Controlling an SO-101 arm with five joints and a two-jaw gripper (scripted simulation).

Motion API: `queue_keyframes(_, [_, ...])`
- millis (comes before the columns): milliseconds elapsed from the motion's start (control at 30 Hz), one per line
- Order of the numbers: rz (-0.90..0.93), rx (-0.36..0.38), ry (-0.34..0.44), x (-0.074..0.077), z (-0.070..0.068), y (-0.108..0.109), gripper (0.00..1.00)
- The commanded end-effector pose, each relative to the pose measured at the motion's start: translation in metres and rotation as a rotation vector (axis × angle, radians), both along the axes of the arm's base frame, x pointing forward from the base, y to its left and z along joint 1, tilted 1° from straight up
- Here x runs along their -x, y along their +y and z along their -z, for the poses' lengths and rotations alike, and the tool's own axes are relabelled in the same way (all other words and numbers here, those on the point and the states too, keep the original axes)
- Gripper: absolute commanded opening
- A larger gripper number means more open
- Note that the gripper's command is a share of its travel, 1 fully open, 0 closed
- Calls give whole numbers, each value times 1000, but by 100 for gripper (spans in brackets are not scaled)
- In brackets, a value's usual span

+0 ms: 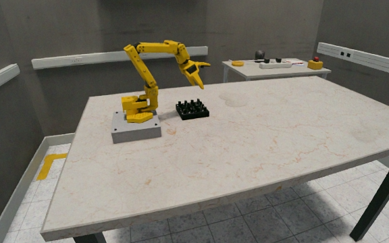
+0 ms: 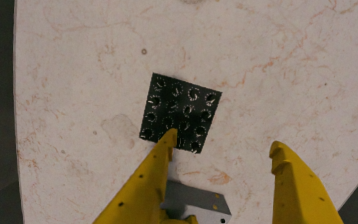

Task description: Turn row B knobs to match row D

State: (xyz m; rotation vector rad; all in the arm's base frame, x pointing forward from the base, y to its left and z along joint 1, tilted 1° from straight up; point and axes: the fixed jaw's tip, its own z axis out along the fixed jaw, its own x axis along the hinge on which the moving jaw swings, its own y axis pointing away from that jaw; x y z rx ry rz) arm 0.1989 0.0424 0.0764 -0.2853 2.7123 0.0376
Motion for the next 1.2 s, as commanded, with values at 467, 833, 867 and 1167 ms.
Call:
queue_keyframes(467, [-1,-9,-11,-3,-1,4,40])
queue_keyframes(833, [-1,-9,-11,-3,-1,4,40])
queue_keyframes(867, [-1,-9,-11,-3,-1,4,40])
queue_keyframes(1167, [-1,-12,-23,-6,-2,4,40])
